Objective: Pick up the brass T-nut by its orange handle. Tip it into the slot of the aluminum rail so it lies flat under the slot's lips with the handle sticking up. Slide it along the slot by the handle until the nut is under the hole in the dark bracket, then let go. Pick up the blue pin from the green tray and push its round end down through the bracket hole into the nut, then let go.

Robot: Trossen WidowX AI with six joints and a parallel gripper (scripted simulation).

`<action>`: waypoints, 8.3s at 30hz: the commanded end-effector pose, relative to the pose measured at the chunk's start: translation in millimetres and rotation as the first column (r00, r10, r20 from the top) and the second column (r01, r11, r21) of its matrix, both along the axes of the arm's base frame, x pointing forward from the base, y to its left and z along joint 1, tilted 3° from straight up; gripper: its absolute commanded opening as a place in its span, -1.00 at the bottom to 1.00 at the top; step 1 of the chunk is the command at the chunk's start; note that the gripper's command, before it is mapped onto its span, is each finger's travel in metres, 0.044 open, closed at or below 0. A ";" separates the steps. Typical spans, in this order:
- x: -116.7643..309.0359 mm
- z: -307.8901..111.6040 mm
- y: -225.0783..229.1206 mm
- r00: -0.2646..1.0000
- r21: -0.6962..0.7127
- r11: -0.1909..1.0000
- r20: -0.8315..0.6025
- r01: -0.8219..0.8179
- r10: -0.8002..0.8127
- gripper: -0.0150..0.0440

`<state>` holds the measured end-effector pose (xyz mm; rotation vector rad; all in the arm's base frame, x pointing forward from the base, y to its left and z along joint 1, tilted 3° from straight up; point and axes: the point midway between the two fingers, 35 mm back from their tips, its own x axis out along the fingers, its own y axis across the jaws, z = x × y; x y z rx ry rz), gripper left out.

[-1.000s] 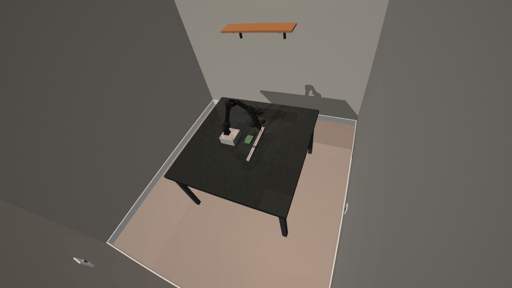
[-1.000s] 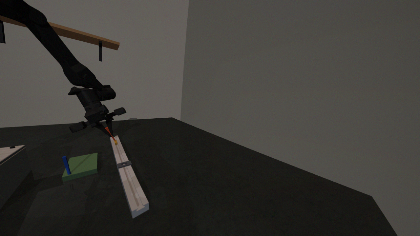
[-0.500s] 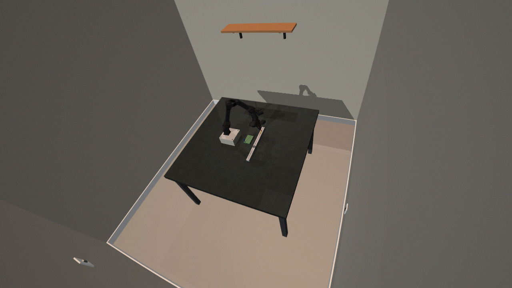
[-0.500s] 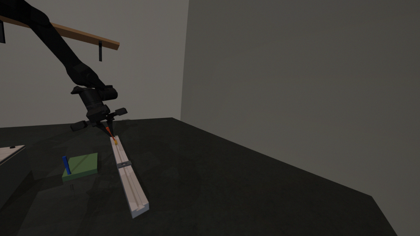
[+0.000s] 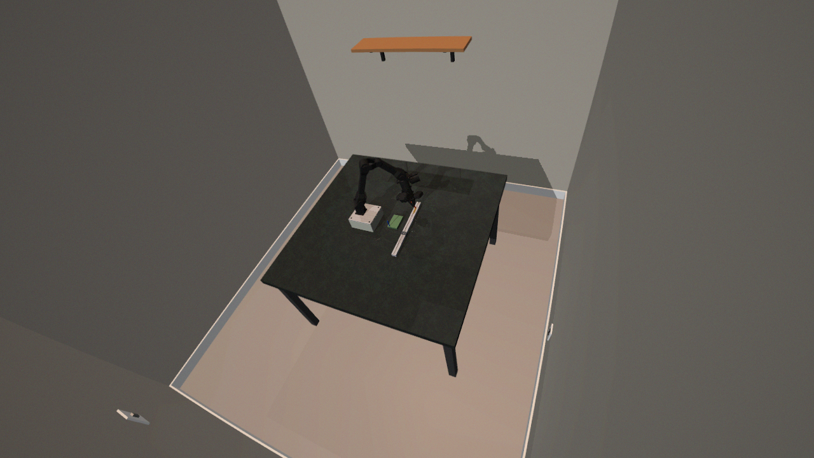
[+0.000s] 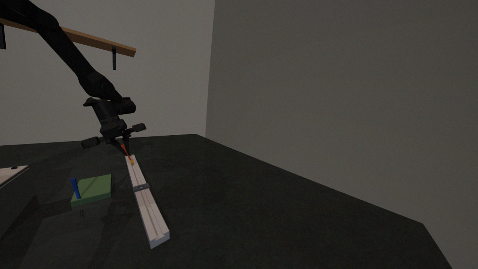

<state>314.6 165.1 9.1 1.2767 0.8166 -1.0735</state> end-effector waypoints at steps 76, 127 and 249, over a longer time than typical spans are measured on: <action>12.5 4.4 2.0 0.986 0.012 1.000 -0.168 -0.016 0.018 -1.00; 18.2 4.8 1.6 0.968 0.020 1.000 -0.249 -0.023 0.027 -1.00; 20.3 -6.7 -139.0 0.950 0.003 1.000 -0.311 -0.021 0.021 -1.00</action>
